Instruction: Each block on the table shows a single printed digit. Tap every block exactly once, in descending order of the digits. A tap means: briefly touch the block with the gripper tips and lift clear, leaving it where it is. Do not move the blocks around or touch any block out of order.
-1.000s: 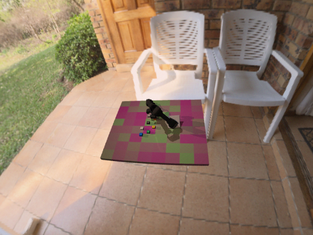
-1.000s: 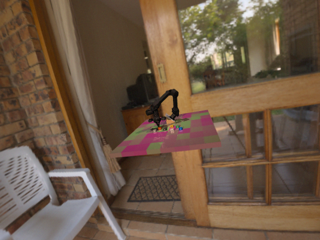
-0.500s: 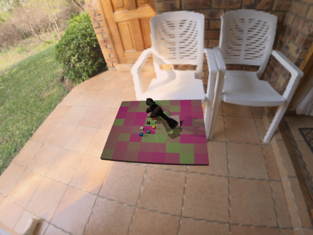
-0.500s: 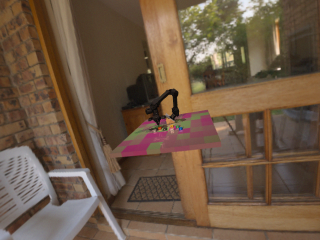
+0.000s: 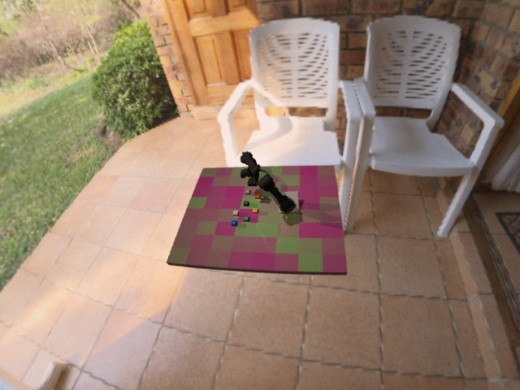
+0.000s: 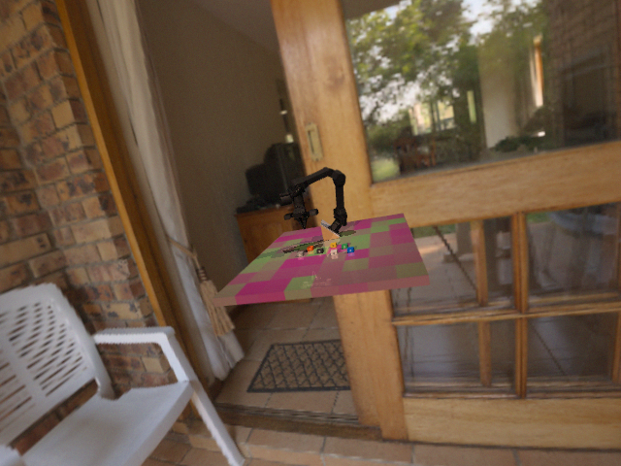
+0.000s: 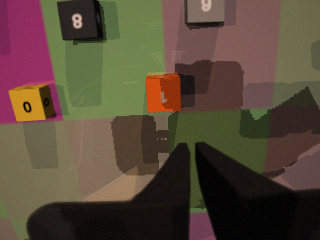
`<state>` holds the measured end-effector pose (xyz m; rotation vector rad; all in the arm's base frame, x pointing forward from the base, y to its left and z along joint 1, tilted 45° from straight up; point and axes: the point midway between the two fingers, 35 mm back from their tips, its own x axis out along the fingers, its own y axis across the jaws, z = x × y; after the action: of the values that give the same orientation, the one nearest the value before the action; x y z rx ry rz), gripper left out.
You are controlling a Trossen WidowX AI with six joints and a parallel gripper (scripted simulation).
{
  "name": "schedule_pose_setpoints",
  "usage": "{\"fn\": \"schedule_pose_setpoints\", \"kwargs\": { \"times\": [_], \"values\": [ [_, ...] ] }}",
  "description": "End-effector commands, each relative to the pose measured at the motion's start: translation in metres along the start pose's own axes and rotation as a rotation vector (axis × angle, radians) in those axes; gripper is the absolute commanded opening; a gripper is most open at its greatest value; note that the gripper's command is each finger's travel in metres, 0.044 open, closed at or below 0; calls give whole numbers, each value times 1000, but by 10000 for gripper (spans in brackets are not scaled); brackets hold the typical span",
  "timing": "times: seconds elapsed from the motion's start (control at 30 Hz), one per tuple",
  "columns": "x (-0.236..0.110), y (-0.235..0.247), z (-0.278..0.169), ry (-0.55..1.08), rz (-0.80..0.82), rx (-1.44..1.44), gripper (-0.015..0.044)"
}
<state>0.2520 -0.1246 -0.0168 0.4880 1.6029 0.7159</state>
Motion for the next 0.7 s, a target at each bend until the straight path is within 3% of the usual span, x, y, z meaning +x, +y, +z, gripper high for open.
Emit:
{"fn": "schedule_pose_setpoints", "kwargs": {
  "times": [0.0,0.27,0.5,0.67],
  "values": [
    [-5,24,3,16,4,-5,20],
    [-3,141,-2,18,13,-5,20],
    [0,143,-3,18,13,-5,20],
    [59,143,-1,16,12,-5,20]
  ]
}}
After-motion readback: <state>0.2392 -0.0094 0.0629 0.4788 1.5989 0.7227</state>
